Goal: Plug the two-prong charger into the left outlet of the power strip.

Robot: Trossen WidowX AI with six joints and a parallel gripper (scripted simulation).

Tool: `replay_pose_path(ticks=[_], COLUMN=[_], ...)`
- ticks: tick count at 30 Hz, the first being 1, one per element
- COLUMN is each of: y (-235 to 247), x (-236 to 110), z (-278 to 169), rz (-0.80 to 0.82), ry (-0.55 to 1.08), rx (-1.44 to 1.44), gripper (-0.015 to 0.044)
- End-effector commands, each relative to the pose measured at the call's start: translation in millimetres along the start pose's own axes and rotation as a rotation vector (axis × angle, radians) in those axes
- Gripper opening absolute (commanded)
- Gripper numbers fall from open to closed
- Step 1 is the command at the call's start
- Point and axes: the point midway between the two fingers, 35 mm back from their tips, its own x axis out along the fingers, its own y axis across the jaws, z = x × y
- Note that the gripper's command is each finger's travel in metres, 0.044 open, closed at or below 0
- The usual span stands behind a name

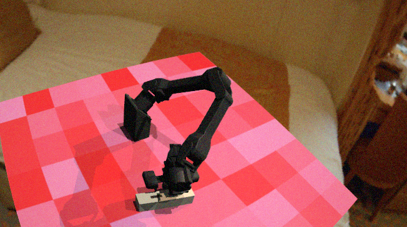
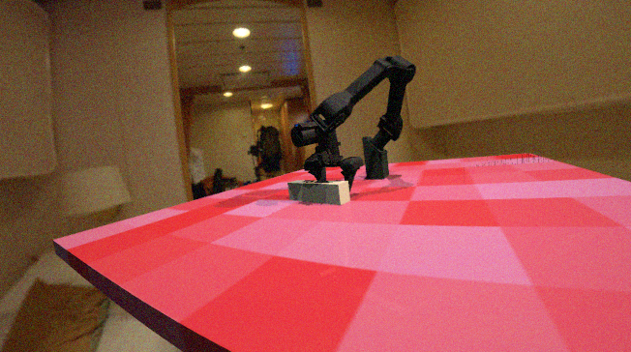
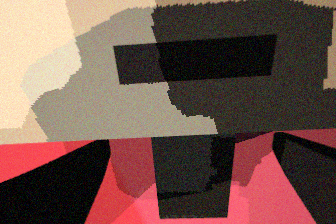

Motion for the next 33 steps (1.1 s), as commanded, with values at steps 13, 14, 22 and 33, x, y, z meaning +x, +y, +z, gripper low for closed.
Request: replay_pose_path(ticks=[13,14,22,33], y=[1,1,1,0], x=[-1,-1,0,1], z=[-4,-4,-7,-17], rz=[0.001,0.001,0.001,0.001], ry=[-0.012,-0.013,-0.015,-0.015], rx=[-0.009,-0.009,-0.011,-0.011], gripper=[0.044,0.044,0.044,0.044])
